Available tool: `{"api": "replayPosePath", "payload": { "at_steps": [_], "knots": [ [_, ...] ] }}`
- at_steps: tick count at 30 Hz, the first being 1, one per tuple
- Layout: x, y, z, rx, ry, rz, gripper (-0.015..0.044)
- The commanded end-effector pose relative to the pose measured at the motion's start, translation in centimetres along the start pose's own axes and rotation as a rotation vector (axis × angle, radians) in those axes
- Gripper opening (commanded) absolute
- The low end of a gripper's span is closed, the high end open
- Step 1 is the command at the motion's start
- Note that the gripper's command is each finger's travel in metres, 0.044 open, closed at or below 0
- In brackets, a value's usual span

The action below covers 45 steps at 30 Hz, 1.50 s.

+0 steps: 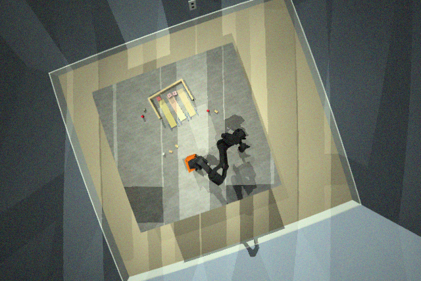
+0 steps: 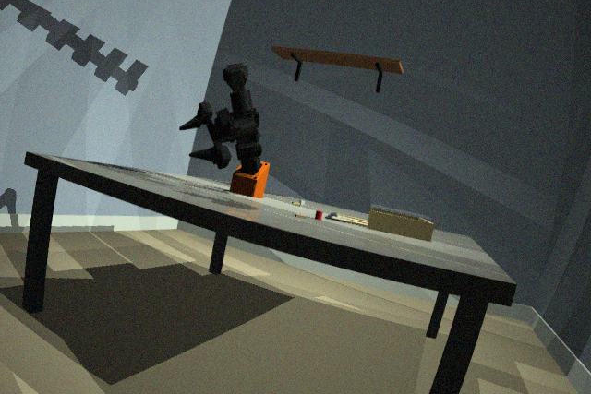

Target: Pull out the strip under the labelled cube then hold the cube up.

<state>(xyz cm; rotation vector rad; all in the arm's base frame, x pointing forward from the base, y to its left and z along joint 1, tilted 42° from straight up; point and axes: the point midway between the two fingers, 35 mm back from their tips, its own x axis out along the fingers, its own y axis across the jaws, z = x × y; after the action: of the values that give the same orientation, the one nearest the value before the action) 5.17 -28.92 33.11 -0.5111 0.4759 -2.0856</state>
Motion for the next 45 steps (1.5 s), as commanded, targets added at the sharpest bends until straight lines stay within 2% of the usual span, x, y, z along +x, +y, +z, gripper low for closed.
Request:
{"api": "replayPosePath", "payload": {
  "at_steps": [1, 8, 15, 22, 30, 33, 45],
  "knots": [
    [-4.7, 6.0, 1.5, -0.014, -0.1, 0.244, 0.04],
    [-14.3, 12.5, 2.6, -0.059, -0.255, 0.604, 0.04],
    [-25.4, 15.7, 1.5, -0.113, -0.39, 0.934, 0.04],
    [-36.4, 15.4, -2.1, -0.196, -0.523, 1.239, 0.04],
    [-46.9, 11.3, -9.0, -0.342, -0.69, 1.551, 0.04],
    [-48.8, 9.9, -10.9, -0.384, -0.733, 1.615, 0.04],
    [-48.9, 9.8, -11.1, -0.387, -0.736, 1.619, 0.04]
  ]
}}
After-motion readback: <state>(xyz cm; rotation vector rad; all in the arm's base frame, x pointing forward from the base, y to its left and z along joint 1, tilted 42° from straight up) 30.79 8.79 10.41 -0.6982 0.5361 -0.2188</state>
